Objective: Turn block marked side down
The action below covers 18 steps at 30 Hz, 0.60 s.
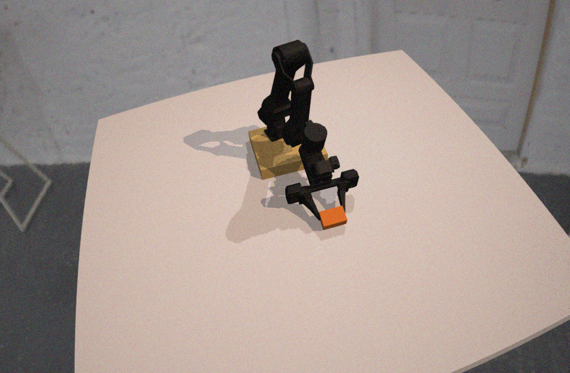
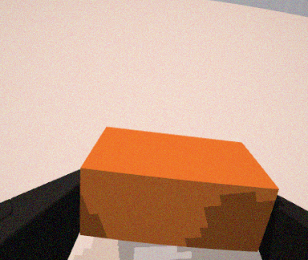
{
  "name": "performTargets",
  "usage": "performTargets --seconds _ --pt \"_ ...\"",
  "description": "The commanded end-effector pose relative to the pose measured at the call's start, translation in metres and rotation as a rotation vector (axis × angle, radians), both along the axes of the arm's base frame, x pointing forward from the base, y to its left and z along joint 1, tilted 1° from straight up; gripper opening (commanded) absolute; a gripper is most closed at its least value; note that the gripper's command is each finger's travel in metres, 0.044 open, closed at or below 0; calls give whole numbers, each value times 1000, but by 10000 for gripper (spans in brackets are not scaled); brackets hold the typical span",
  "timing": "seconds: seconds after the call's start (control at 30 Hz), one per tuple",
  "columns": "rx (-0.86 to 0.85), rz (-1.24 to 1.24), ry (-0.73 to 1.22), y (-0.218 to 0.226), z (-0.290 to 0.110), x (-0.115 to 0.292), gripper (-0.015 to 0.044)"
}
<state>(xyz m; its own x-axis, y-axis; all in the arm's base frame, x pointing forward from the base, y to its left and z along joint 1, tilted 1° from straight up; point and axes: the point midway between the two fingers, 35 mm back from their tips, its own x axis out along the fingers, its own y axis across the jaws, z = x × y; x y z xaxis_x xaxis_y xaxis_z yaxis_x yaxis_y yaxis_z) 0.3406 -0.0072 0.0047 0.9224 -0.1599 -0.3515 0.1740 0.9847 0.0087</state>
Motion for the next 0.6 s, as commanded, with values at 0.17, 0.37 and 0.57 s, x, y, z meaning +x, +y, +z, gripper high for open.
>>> performTargets --seconds 0.17,0.37,0.57 --pt "-7 0 -3 0 1 0 236" --pt "-7 0 -3 0 1 0 394" --pt "-7 0 -3 0 1 0 440"
